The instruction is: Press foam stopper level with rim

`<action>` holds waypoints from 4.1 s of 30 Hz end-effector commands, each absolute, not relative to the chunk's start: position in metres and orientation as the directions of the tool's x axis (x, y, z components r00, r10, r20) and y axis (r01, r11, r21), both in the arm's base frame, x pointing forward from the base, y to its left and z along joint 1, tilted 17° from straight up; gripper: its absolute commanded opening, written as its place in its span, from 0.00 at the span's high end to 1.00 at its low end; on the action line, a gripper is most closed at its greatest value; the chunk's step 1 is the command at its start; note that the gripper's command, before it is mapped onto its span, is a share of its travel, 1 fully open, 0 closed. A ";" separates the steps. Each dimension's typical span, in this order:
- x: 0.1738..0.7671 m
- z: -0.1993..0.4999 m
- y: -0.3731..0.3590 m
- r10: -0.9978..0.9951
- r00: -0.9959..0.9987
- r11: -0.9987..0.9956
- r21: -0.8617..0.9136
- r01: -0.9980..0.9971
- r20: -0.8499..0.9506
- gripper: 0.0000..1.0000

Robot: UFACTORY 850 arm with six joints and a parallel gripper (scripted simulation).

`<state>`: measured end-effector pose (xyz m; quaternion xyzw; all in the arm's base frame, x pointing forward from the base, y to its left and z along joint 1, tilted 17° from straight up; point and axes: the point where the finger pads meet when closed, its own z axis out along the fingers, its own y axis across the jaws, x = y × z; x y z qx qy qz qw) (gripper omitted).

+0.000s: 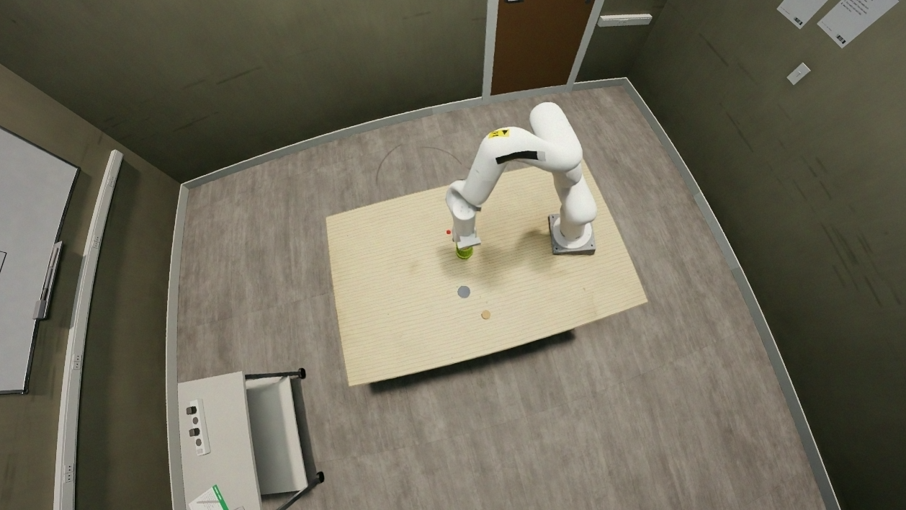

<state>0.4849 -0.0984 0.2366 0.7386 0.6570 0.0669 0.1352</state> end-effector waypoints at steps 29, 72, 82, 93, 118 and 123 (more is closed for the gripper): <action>0.487 0.230 -0.099 0.989 0.128 -0.100 0.289 0.952 -0.079 1.00; 0.484 0.241 -0.098 0.989 0.128 -0.100 0.289 0.952 -0.079 1.00; 0.483 0.245 -0.098 0.989 0.128 -0.100 0.289 0.952 -0.079 1.00; 0.482 0.249 -0.097 0.989 0.128 -0.100 0.289 0.952 -0.079 1.00; 0.475 0.271 -0.094 0.989 0.128 -0.100 0.289 0.952 -0.079 1.00; 0.473 0.279 -0.094 0.989 0.128 -0.100 0.289 0.952 -0.079 1.00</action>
